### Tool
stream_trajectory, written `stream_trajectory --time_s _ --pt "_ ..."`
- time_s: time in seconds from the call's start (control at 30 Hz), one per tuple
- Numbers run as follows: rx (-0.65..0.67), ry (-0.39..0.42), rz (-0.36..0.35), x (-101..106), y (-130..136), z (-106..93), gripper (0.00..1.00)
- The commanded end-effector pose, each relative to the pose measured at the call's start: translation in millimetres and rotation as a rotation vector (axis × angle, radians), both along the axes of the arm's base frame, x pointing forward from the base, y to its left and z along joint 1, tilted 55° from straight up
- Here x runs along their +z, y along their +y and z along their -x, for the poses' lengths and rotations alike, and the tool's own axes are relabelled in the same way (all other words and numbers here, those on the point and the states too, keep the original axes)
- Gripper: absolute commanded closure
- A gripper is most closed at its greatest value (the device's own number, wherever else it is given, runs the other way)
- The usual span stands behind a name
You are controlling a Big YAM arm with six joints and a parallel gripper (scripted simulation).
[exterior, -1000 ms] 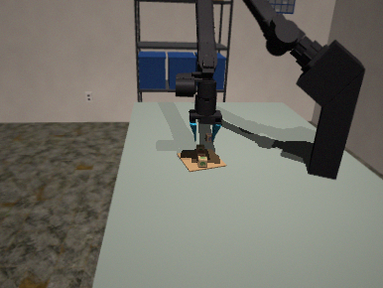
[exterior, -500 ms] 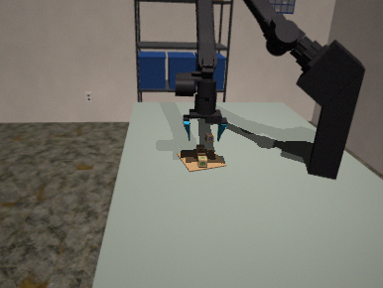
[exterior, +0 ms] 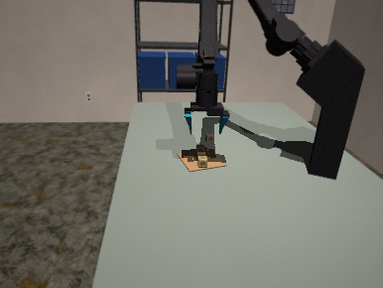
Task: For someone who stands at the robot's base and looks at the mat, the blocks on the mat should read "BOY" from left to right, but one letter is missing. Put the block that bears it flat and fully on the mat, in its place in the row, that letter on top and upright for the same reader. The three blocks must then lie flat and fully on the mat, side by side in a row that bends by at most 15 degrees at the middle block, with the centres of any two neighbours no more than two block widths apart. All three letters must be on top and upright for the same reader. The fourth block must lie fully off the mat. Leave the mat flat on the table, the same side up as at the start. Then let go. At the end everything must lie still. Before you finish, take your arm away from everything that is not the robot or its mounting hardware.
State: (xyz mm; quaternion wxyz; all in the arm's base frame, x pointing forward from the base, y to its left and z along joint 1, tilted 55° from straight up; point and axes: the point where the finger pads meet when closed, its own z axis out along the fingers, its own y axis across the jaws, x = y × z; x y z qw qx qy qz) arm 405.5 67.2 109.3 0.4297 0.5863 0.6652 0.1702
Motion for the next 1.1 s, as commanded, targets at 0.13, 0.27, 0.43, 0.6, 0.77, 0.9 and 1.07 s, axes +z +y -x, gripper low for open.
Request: stream_trajectory --time_s 0.13,0.27,0.43,0.6,0.77,0.9,1.07 --pt "0.005 -0.027 -0.026 36 17 31.4 0.00" --pt "0.005 -0.032 -0.029 46 21 40.4 0.00" --pt "0.005 -0.033 -0.030 52 24 48.0 0.00" --pt "-0.015 -0.035 -0.032 55 18 47.0 0.00" --pt "-0.013 -0.034 -0.031 54 18 46.4 0.00" --pt "-0.011 -0.033 -0.029 54 18 46.4 0.00" --pt "-0.011 -0.033 -0.029 54 18 46.4 0.00"
